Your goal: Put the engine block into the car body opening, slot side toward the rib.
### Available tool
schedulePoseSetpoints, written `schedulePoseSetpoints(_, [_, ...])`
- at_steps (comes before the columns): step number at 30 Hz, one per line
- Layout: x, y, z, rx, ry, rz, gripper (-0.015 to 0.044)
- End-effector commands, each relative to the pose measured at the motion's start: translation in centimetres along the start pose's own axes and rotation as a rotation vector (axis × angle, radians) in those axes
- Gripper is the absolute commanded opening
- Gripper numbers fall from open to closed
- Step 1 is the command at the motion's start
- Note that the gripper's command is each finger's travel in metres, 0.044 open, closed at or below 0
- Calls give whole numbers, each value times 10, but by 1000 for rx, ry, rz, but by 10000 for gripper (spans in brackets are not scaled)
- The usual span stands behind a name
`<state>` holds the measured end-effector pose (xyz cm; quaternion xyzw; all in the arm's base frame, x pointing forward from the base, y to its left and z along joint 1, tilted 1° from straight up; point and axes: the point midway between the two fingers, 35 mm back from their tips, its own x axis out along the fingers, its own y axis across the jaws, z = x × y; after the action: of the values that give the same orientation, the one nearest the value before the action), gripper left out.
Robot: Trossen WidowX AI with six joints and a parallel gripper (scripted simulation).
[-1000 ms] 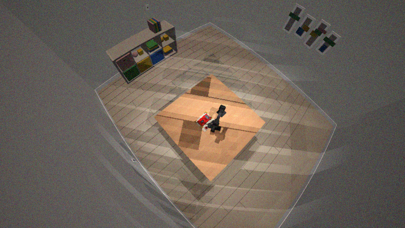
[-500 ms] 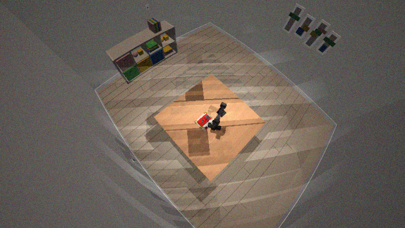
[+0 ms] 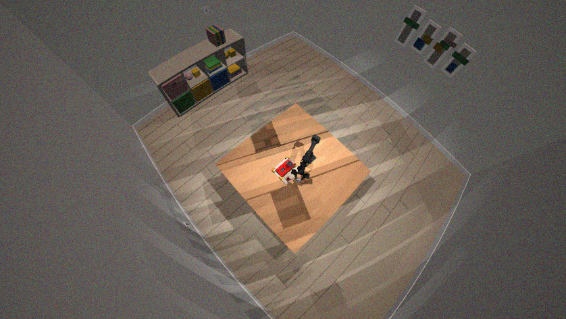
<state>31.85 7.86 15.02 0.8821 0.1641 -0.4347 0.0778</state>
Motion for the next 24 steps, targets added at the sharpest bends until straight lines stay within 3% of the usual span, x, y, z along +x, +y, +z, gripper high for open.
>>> schedulePoseSetpoints(1, [-3, 0, 2, -6, 91, 0, 0])
schedulePoseSetpoints(24, [25, 1, 28, -6, 229, 0, 0])
